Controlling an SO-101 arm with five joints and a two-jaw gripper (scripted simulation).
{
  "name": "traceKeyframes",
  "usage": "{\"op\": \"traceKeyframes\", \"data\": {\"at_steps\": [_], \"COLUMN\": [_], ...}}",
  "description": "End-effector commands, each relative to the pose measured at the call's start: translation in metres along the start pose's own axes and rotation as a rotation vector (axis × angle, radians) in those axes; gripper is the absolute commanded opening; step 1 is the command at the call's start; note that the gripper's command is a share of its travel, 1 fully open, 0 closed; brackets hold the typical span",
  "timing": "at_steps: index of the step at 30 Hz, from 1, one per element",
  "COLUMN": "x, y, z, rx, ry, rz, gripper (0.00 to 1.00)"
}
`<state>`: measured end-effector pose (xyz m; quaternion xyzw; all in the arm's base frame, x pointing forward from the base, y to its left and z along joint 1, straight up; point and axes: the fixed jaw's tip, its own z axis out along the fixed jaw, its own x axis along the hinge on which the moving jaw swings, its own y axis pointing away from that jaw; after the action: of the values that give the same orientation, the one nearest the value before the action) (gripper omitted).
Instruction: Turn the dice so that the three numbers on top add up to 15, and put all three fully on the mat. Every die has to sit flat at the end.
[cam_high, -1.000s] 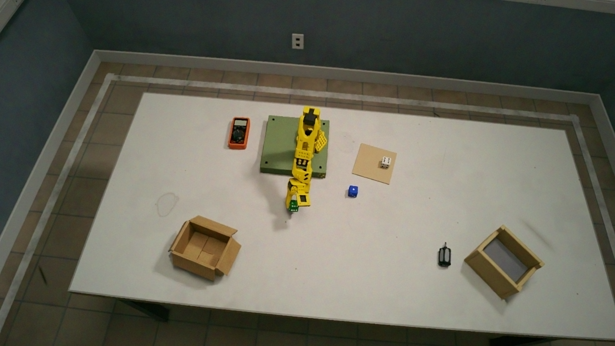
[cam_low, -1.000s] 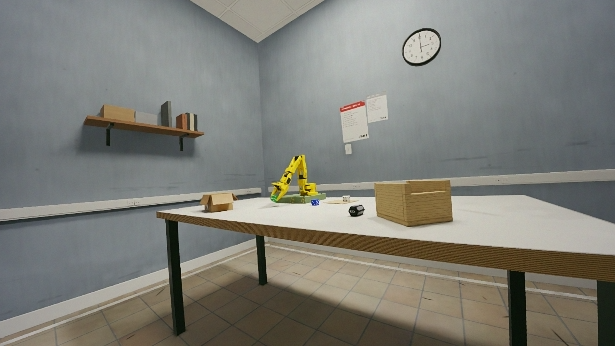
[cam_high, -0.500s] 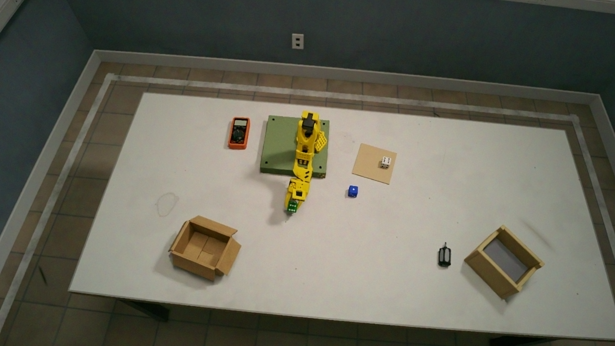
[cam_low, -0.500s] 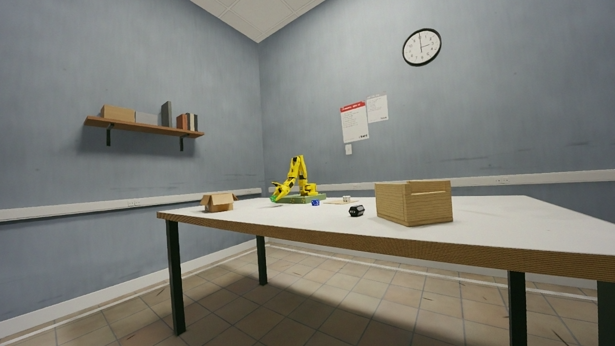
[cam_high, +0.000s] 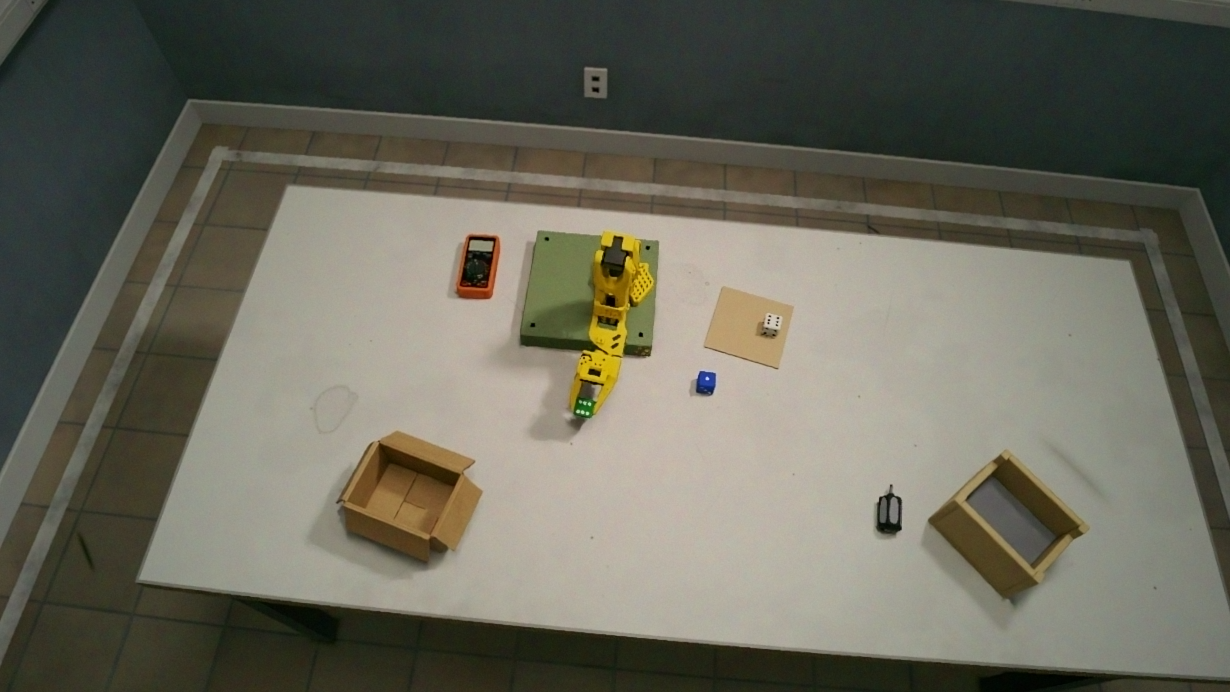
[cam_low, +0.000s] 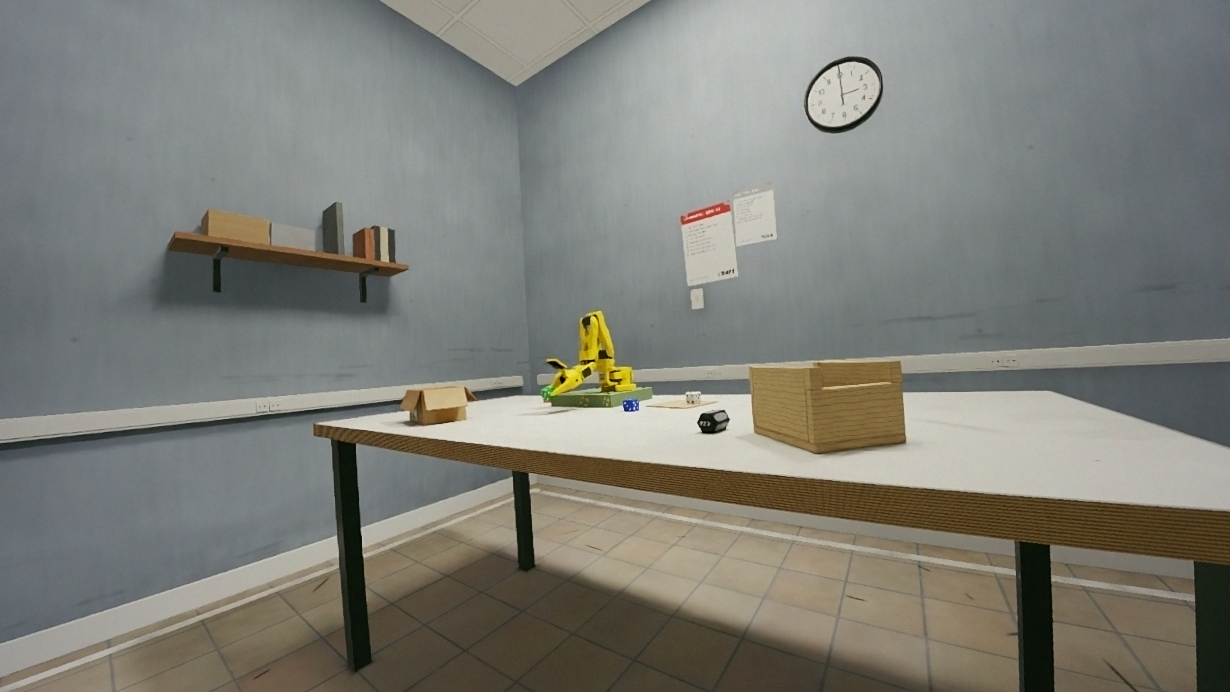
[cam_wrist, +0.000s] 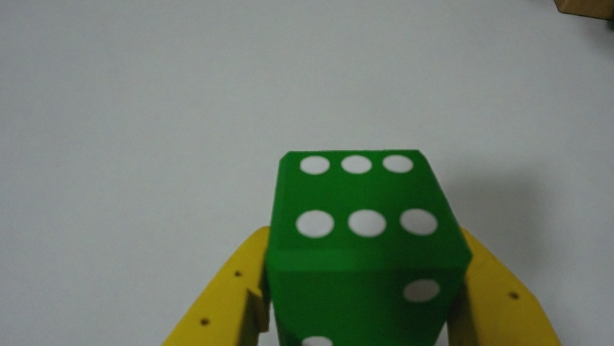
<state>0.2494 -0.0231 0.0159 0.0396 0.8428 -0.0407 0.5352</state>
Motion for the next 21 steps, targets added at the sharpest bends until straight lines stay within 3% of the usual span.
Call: {"op": "traceKeyframes", "data": {"at_steps": [1,21], "x": [0.0,-0.0005], "y": [-0.003,-0.003], "z": [-0.0022,-0.0027], "rx": [0.011,0.012], "ry": [-0.026,-0.032], "rz": [0.031,0.036], "gripper": [0.0,0.0]}}
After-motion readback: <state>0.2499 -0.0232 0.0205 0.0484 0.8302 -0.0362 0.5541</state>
